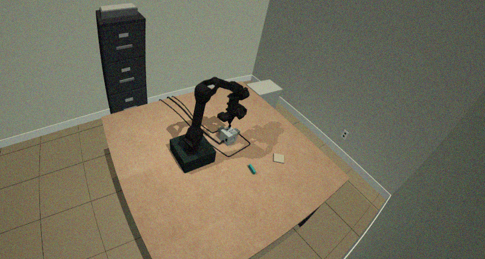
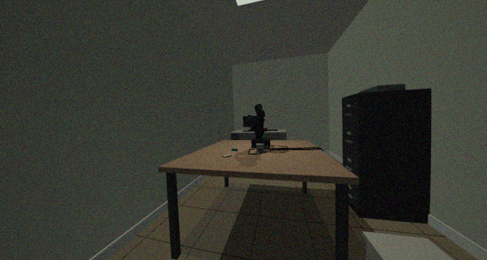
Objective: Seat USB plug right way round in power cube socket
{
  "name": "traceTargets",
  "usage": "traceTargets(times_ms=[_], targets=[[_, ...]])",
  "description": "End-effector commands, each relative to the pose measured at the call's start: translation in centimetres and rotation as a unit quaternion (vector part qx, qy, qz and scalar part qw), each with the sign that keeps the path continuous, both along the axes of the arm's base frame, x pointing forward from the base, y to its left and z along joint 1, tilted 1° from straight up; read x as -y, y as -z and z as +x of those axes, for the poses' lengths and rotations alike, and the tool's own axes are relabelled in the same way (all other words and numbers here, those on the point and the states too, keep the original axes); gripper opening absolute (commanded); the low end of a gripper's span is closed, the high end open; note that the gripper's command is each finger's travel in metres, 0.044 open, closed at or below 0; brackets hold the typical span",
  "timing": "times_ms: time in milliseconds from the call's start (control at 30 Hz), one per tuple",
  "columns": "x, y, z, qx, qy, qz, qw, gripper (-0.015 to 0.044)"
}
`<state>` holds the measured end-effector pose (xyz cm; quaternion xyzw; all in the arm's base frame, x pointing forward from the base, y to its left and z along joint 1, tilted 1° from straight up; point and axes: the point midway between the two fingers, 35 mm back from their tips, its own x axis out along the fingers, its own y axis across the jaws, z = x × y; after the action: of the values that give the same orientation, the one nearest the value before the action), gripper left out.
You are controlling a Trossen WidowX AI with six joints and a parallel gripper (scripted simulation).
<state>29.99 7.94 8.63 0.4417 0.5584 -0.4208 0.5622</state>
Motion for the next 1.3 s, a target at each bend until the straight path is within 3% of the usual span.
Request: traceTargets(times_ms=[0, 1267], targets=[[0.00, 0.04, 0.00, -0.001, 0.042, 0.001, 0.999, 0.0000], [-0.18, 0.27, -0.04, -0.003, 0.039, 0.010, 0.999, 0.0000]])
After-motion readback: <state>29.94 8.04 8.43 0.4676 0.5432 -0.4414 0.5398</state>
